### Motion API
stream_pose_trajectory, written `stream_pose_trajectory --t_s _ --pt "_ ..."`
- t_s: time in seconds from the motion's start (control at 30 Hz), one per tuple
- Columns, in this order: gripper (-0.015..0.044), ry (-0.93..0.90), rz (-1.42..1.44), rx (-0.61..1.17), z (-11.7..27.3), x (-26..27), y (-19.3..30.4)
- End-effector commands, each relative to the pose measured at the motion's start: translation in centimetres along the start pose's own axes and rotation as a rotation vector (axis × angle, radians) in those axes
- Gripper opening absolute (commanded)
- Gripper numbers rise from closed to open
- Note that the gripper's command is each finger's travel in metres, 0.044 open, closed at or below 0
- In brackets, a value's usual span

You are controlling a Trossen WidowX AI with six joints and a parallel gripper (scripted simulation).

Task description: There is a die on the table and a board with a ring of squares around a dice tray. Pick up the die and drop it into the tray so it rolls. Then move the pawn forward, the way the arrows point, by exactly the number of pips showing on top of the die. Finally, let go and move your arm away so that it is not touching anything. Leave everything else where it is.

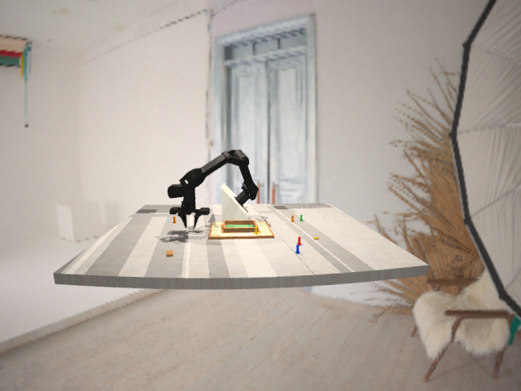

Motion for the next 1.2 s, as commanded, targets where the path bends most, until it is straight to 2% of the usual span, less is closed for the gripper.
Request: stream_pose_trajectory --t_s 0.0,0.2,0.3,1.03,1.17 --pt "0.0111 -0.004 -0.006 0.000 -0.2 0.0 0.1" --pt "0.0071 -0.004 -0.006 0.000 -0.2 0.0 0.1" --pt "0.0000 0.007 -0.006 -0.015 0.3 -0.2 0.0" --pt "0.0000 0.006 -0.009 -0.002 11.4 -1.1 0.3" --pt "0.0000 0.003 -0.008 0.001 12.2 -1.0 0.4"
Point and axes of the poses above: the point midway between the two fingers, 35 mm back from their tips, its own z axis back along the fingers, its own x axis across the jaws, y = z × x, the point moved 9 cm from there along z, back along the fingers
